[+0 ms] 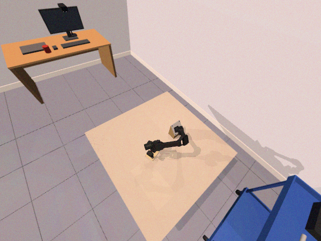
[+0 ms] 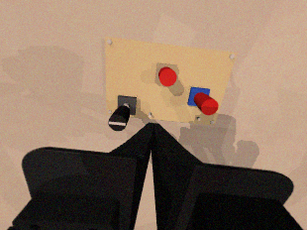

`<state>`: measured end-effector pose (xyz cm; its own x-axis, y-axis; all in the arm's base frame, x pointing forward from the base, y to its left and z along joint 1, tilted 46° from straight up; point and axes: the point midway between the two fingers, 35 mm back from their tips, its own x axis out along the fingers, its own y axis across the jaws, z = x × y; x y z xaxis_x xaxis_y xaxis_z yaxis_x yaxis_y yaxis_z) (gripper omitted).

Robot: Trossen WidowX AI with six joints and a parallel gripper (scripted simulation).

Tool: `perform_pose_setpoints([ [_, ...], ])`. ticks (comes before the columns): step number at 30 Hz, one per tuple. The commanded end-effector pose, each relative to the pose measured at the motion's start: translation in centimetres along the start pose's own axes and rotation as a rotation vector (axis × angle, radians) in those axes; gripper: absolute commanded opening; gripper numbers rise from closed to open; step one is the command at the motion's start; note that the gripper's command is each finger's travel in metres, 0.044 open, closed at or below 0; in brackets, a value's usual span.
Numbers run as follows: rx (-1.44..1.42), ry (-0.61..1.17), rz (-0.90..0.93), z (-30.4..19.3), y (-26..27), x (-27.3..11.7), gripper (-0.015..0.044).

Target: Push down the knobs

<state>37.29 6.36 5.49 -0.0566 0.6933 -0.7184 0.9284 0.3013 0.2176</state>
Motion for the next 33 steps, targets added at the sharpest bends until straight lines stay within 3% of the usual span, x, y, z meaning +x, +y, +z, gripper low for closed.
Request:
perform_pose_setpoints([
  [1,0.162,0.012,0.000,-0.2,0.8,-0.3,0.0000],
  [18,0.743,0.031,-0.008,-1.2,3.3,-1.7,0.0000],
  [33,0.765,0.032,-0.008,-1.3,3.4,0.2,0.0000],
])
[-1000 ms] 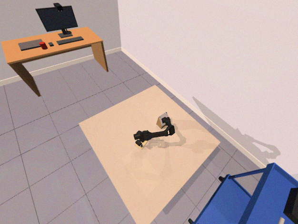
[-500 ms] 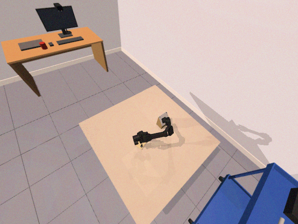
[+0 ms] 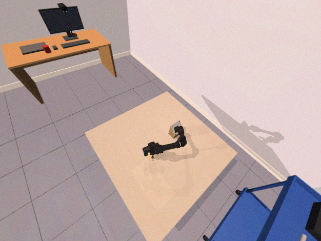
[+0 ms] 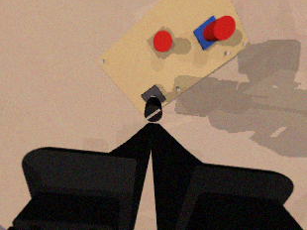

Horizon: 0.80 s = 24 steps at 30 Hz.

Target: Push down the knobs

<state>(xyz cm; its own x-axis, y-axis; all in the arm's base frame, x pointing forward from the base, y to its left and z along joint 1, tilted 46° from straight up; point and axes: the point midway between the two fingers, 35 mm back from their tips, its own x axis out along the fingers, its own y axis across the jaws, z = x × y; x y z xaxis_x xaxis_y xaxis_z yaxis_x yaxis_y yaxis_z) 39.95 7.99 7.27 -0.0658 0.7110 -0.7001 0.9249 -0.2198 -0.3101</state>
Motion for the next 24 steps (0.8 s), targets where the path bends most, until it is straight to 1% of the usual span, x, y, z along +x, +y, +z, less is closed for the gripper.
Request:
perform_pose_setpoints([
  [1,0.006,0.006,-0.001,-0.1,0.0,0.5,0.0000],
  [16,0.006,0.007,-0.001,-0.1,0.0,2.5,0.0000],
  [24,0.006,0.007,-0.001,-0.1,0.0,2.5,0.0000],
])
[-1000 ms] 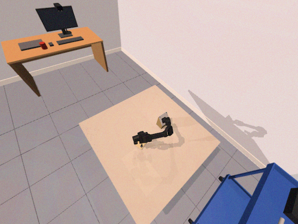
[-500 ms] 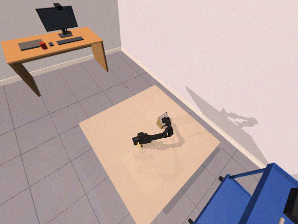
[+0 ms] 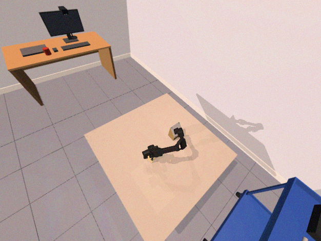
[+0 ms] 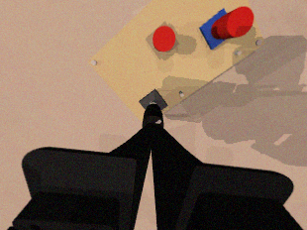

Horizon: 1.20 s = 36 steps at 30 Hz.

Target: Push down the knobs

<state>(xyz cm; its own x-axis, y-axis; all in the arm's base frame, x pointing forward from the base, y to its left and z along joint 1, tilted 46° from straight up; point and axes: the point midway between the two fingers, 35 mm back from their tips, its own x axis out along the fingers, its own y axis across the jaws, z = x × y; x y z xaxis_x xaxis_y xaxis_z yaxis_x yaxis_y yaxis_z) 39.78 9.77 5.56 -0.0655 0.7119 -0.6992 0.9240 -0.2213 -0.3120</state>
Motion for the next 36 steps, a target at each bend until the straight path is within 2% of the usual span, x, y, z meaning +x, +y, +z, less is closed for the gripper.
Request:
perform_pose_setpoints([
  [1,0.003,0.005,-0.001,-0.06,0.00,0.04,0.0000],
  [36,0.003,0.006,-0.001,-0.06,0.00,0.57,0.0000],
])
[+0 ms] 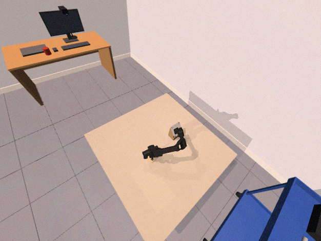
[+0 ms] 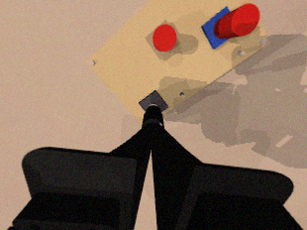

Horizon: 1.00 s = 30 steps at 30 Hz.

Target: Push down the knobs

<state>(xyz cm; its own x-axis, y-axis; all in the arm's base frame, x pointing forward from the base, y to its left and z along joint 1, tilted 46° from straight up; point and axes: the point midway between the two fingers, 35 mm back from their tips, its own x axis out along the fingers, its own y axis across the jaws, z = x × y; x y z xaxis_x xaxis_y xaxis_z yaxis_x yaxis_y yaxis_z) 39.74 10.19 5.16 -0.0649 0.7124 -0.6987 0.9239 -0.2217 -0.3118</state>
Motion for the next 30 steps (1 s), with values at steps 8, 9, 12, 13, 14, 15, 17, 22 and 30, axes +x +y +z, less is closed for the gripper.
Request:
perform_pose_setpoints([
  [8,0.003,0.005,-0.002,-0.06,0.00,0.05,0.0000],
  [9,0.003,0.005,-0.002,-0.06,0.00,0.11,0.0000],
  [12,0.003,0.005,-0.002,-0.06,0.00,0.35,0.0000],
  [13,0.003,0.005,-0.002,-0.06,-0.01,0.41,0.0000],
  [14,0.003,0.005,-0.002,-0.06,-0.01,0.42,0.0000],
  [15,0.003,0.005,-0.002,-0.06,-0.01,0.42,0.0000],
  [17,0.003,0.005,-0.002,-0.06,-0.01,0.42,0.0000],
  [22,0.003,0.005,-0.002,-0.06,-0.01,0.45,0.0000],
  [30,0.003,0.005,-0.002,-0.07,-0.01,0.86,0.0000],
])
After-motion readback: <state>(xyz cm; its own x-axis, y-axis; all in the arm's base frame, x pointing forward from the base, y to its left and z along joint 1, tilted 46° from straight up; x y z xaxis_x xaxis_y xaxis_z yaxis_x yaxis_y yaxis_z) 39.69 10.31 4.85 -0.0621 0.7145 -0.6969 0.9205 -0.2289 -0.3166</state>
